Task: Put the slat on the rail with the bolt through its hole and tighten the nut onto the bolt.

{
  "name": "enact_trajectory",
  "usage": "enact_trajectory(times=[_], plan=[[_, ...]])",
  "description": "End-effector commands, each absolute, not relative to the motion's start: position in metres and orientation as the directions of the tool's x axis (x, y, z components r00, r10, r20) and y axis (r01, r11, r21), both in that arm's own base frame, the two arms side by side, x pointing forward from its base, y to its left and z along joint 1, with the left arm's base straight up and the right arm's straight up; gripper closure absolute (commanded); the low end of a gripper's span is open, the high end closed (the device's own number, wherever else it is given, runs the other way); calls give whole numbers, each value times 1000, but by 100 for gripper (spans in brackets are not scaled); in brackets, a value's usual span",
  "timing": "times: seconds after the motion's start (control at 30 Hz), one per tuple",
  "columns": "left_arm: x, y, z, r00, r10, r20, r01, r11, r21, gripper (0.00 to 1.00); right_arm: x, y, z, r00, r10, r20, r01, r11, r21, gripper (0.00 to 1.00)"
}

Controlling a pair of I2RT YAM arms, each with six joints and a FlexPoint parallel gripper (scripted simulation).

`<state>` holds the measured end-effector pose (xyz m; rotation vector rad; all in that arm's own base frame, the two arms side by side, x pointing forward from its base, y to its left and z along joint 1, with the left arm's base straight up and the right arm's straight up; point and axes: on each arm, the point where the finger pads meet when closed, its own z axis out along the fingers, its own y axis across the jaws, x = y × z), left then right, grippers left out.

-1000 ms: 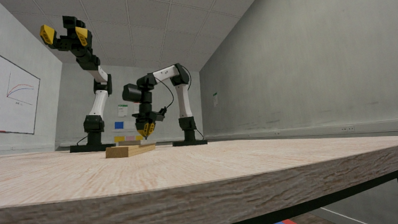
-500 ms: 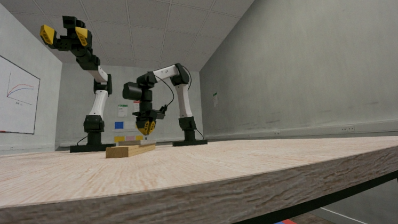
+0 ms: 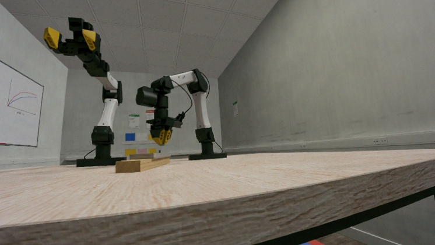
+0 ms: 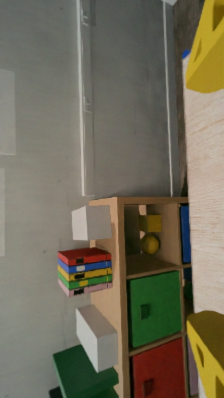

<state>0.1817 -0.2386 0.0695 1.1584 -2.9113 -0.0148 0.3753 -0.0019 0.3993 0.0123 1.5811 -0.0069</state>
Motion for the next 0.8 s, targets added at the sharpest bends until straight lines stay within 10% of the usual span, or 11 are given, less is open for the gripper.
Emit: enact_trajectory(times=[0.0, 0.77], plan=[[186, -242, 86, -731, -682, 2, -682, 731, -29, 86, 374, 0, 407, 13, 0, -1000, 0, 1000, 0, 0], [177, -247, 80, -728, -685, 2, -685, 728, -16, 86, 374, 0, 407, 13, 0, -1000, 0, 1000, 0, 0]])
